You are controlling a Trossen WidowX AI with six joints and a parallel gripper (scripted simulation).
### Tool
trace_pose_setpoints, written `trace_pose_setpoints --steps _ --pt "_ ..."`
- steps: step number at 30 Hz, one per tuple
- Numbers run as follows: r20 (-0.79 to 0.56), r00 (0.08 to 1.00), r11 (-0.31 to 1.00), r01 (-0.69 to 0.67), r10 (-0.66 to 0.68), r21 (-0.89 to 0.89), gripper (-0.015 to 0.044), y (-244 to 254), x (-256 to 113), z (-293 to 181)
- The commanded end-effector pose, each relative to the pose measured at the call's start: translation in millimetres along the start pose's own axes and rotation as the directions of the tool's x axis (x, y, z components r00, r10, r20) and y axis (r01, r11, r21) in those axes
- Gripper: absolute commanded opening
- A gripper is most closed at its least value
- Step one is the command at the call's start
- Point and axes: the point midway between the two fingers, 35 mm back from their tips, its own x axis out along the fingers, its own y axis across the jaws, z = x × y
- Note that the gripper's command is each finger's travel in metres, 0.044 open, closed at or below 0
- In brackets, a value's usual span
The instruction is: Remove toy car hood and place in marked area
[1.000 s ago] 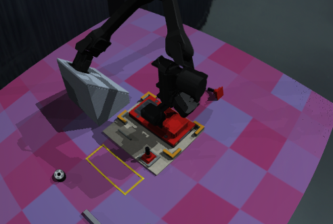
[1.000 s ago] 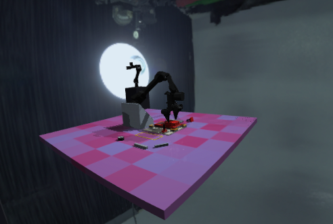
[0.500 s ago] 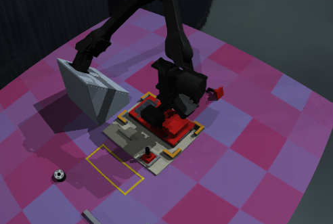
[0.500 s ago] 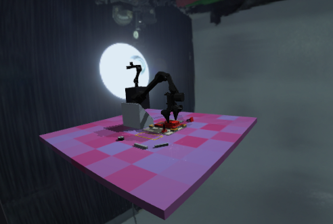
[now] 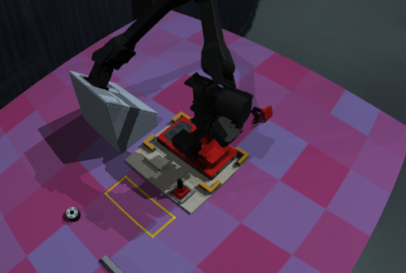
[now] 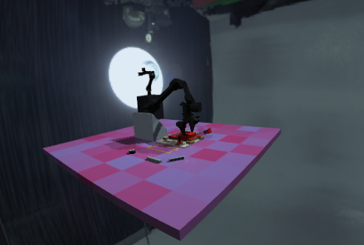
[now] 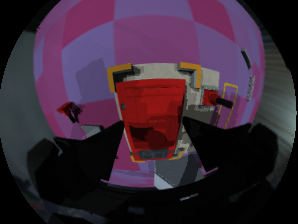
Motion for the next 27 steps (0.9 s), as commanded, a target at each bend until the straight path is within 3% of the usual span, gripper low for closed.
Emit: trace_pose_setpoints --steps 1,13,17,27 --pt "-0.004 1.0 1.0 -0.001 0.001 0.007 0.044 -0.6 3.3 -1.5" --pt "-0.004 1.0 1.0 -0.001 0.001 0.007 0.044 -0.5 9.2 -1.6" --pt "0.0 1.0 1.0 -0.001 0.001 0.0 0.0335 0.3 6.4 -0.1" --pt "0.0 1.0 1.0 -0.001 0.001 0.0 0.0249 0.3 6.3 -0.1"
